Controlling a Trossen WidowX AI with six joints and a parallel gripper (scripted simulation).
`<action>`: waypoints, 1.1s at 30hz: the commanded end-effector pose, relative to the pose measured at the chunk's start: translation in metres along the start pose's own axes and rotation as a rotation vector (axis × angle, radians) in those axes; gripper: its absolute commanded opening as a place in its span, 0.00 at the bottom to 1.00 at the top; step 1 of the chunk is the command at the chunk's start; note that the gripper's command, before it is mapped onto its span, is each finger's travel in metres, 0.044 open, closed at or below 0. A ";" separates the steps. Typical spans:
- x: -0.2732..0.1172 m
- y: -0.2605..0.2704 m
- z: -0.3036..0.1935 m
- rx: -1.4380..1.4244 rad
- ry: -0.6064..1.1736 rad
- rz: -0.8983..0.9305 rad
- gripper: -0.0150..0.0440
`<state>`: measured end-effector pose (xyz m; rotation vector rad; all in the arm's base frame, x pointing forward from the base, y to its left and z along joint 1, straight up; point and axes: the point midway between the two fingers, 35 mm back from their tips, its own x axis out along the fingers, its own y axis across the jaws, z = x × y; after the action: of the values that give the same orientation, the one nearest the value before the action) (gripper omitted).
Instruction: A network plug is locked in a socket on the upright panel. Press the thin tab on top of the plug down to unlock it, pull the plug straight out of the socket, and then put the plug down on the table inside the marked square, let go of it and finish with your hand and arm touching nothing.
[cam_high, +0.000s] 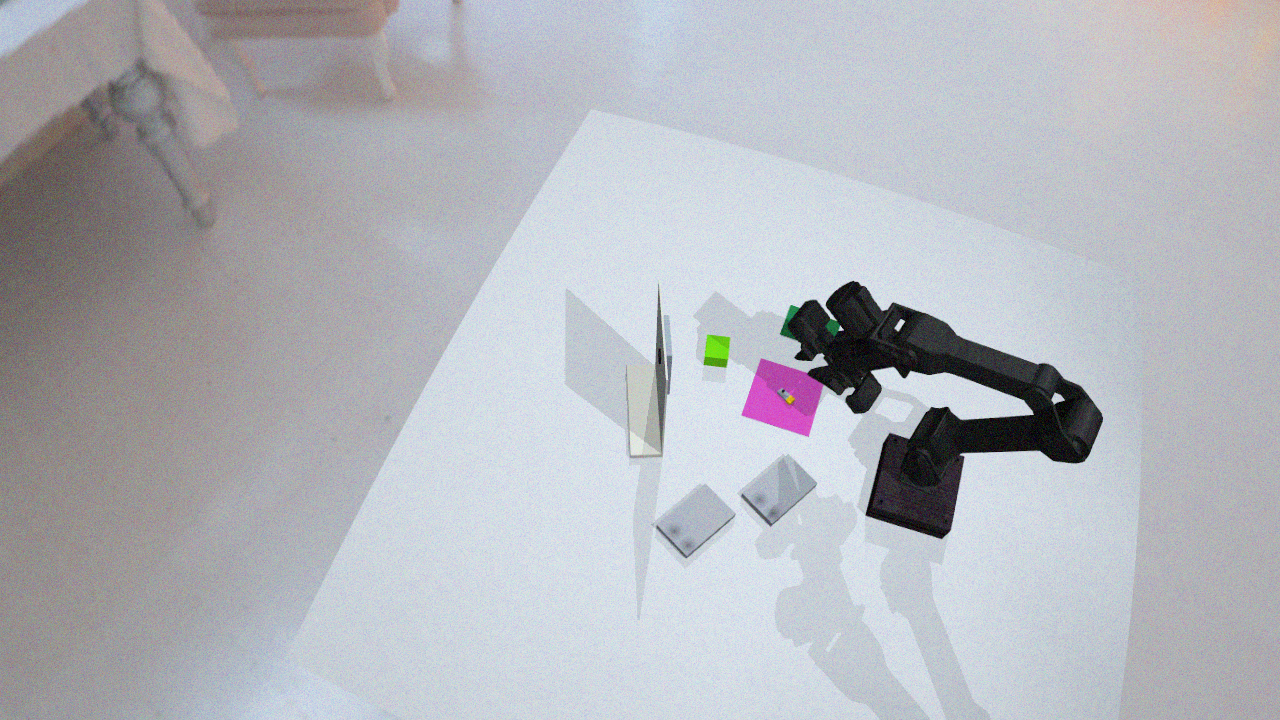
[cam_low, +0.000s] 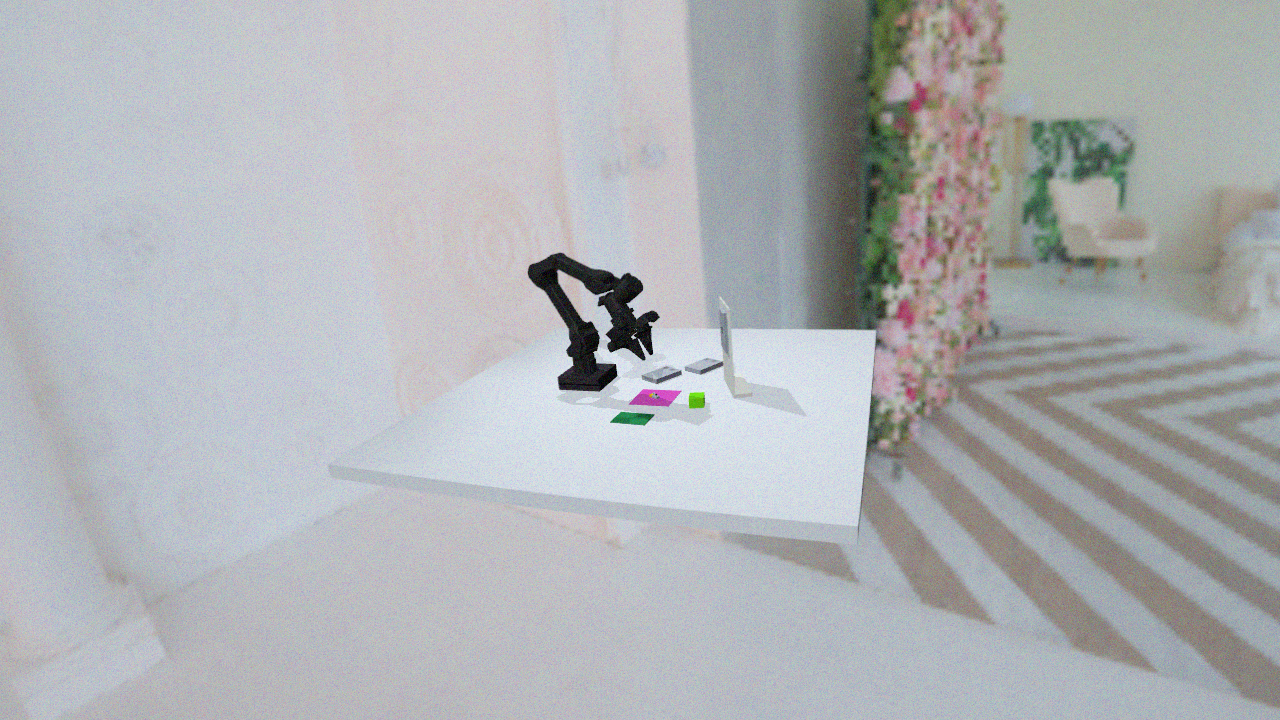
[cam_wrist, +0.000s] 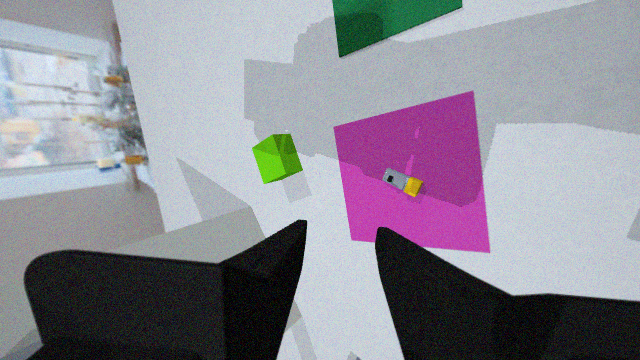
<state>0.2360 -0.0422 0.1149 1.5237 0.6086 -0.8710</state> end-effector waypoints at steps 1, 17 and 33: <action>-0.004 0.004 0.000 0.000 0.000 -0.003 0.52; -0.042 0.035 0.000 -0.002 0.000 0.002 0.52; -0.084 0.058 0.000 -0.003 0.000 0.005 0.52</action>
<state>0.2346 -0.0420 0.2055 1.5239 0.6080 -0.8705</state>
